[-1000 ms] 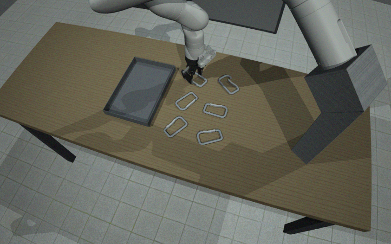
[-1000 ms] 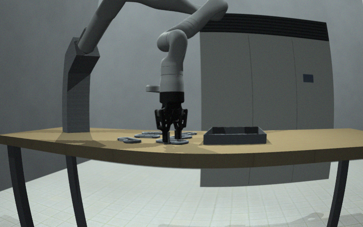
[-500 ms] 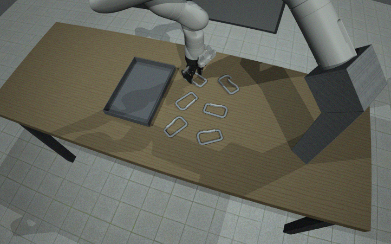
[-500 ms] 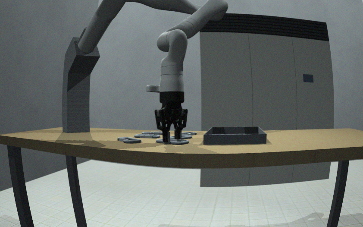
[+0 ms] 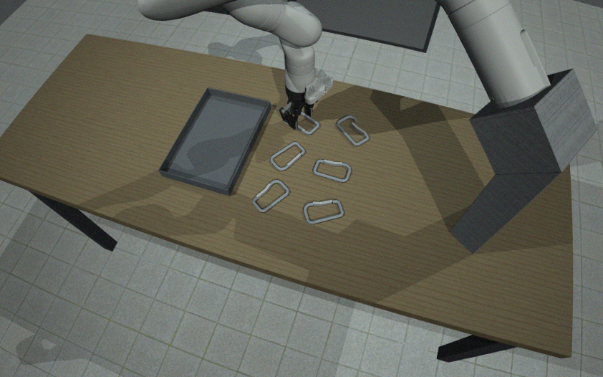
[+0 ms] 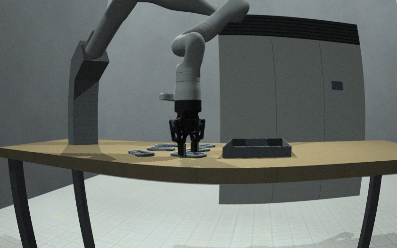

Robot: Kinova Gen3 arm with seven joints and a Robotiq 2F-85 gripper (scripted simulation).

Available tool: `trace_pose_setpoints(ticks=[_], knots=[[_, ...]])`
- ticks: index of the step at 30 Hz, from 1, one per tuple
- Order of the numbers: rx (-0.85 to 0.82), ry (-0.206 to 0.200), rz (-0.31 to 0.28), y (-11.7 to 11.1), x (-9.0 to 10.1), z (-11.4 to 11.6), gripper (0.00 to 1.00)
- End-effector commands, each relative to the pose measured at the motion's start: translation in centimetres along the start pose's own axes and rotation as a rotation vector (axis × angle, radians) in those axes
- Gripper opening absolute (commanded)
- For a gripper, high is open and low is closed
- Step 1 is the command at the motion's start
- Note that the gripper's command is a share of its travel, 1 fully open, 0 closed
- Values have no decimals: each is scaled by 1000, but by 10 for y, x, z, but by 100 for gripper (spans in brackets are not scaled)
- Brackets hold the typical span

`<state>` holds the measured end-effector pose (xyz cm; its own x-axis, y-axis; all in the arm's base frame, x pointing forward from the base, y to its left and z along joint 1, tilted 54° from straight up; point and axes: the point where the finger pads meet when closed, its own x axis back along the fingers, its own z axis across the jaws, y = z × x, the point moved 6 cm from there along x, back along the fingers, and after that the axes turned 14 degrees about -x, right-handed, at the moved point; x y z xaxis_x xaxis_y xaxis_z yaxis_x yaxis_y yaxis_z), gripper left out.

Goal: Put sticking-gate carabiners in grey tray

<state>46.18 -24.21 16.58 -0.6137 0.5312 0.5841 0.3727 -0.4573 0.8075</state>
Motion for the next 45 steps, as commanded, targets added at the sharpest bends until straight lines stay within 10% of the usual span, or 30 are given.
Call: trace_pose_setpoints(ticks=[1, 45], knots=[[0, 1, 0, 0, 0, 0, 61], [-1, 0, -1, 0, 1, 0, 57]])
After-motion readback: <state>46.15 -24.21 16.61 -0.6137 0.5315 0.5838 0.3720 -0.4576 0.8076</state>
